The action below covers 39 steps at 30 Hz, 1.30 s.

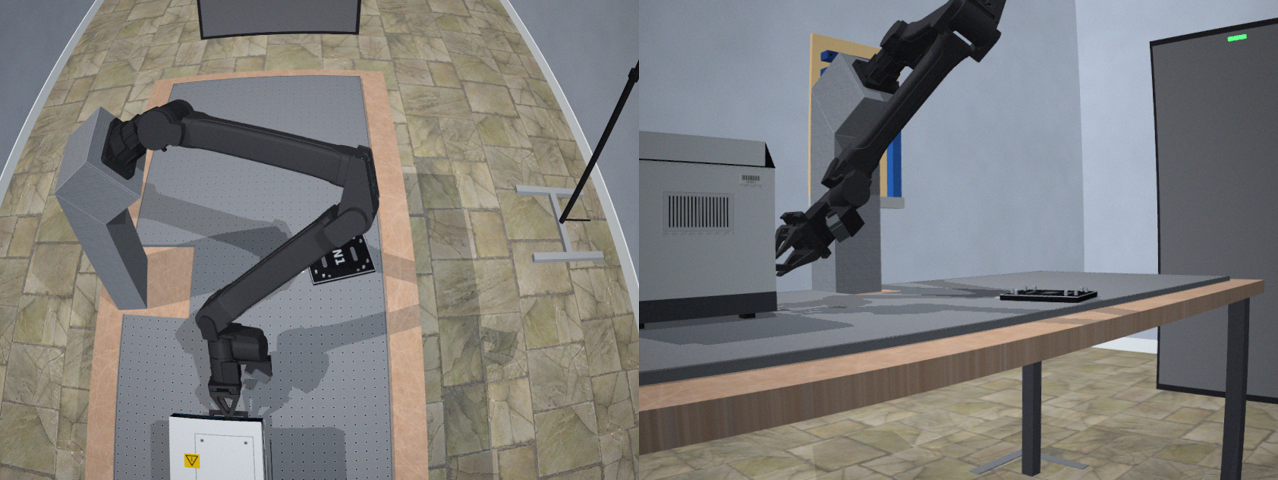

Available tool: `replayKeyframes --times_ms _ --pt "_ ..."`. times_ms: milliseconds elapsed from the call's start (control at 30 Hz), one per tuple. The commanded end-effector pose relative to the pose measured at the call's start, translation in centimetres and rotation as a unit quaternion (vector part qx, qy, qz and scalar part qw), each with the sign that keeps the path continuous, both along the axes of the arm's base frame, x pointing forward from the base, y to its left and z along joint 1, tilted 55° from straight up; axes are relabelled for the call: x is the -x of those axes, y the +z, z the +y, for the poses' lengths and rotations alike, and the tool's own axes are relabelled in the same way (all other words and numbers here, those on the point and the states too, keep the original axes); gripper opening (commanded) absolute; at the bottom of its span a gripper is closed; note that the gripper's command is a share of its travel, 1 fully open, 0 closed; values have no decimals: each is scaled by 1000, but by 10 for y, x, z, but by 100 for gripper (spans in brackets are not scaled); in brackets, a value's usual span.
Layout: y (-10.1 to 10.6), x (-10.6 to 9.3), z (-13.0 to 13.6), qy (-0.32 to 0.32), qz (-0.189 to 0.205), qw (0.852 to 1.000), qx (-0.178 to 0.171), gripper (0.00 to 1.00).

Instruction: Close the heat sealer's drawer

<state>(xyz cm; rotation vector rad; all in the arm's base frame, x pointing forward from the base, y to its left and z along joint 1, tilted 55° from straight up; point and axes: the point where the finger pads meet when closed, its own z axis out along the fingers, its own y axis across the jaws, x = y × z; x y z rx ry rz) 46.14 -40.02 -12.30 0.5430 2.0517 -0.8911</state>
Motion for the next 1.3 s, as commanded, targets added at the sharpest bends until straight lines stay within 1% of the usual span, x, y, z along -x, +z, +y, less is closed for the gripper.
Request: replayKeyframes --times_ms 0,433,467,533,900,967,1000,1067,1267 --pt "-11 8 5 -5 2 1000 -10 30" --pt "-11 8 5 -5 2 1000 -10 30" --pt "-10 12 13 -2 4 1000 -11 30" --pt "6 5 16 2 -6 1000 -4 30" --pt "13 16 29 1 -5 1000 -4 30" --pt "13 16 29 1 -5 1000 -4 30" --pt "9 20 30 0 2 1000 -9 30" --pt "15 19 33 2 -5 1000 -4 30" --pt "19 24 41 2 -5 1000 -4 30"
